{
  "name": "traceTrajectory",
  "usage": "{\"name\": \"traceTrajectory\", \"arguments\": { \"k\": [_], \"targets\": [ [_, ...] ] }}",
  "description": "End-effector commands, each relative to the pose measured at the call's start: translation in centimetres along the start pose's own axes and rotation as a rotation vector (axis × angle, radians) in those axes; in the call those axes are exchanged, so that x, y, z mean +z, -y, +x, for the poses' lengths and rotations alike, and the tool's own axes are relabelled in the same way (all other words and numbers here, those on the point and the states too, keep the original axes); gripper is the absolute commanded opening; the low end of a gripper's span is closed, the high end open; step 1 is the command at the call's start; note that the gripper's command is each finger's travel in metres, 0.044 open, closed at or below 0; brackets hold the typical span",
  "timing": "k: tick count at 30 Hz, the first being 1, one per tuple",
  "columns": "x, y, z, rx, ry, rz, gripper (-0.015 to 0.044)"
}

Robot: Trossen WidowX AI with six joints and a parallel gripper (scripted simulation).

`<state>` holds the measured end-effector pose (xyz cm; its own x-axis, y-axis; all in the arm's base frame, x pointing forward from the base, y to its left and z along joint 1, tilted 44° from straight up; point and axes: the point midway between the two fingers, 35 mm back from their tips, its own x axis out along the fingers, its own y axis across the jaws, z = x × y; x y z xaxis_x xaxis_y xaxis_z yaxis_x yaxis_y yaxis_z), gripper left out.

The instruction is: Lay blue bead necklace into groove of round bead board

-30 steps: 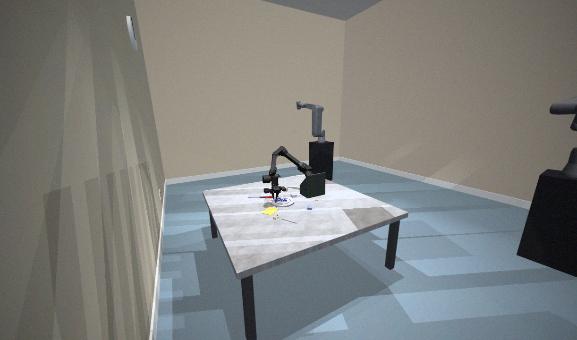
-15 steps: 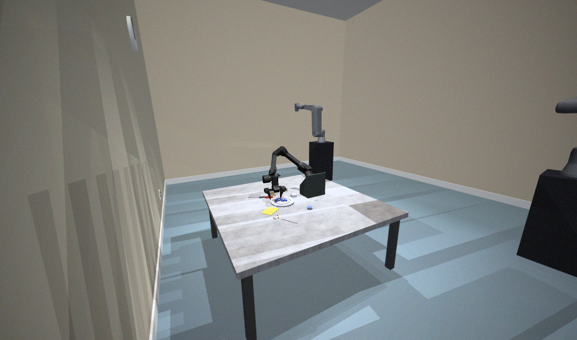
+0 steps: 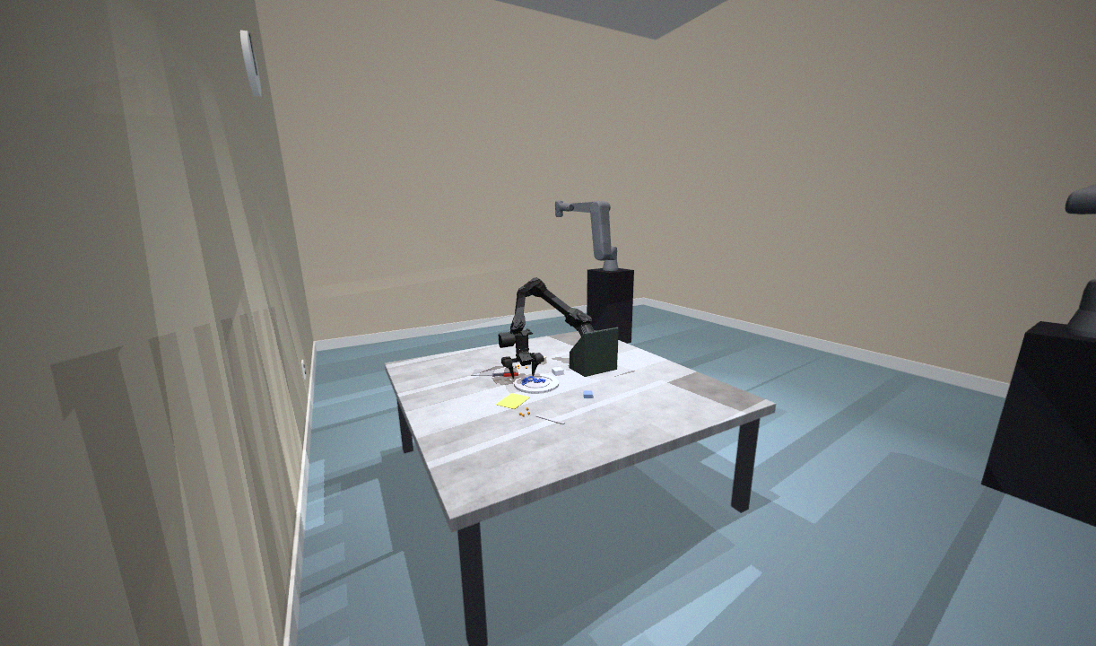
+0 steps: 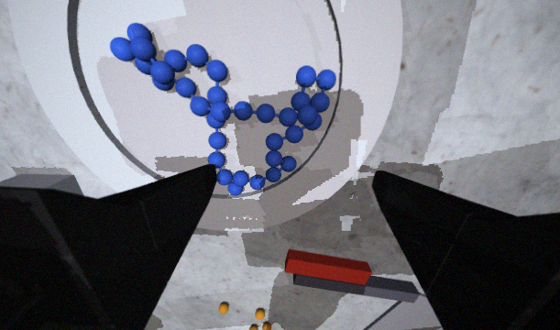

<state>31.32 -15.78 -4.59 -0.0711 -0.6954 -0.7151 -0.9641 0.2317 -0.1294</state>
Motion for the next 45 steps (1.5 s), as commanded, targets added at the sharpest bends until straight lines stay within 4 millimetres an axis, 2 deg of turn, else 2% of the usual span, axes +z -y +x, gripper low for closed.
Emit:
{"name": "traceTrajectory", "arguments": {
  "k": [1, 27, 29, 35, 39, 43, 44, 45],
  "targets": [
    [0.0, 0.0, -0.1, 0.000, 0.003, 0.004, 0.0440],
    [0.0, 0.0, -0.1, 0.000, 0.003, 0.004, 0.0440],
    [0.2, -0.4, -0.4, 0.000, 0.004, 0.011, 0.0387],
    [1.6, -4.0, -2.7, 0.001, 0.005, 0.078, 0.0230],
    [1.7, -4.4, -2.8, 0.001, 0.005, 0.086, 0.0125],
    [1.7, -4.4, -1.5, 0.001, 0.004, 0.086, 0.0120],
    [1.7, -4.2, -2.3, -0.004, 0.003, 0.083, 0.0120],
    [1.7, -4.2, -2.2, -0.004, 0.003, 0.083, 0.0120]
  ]
}}
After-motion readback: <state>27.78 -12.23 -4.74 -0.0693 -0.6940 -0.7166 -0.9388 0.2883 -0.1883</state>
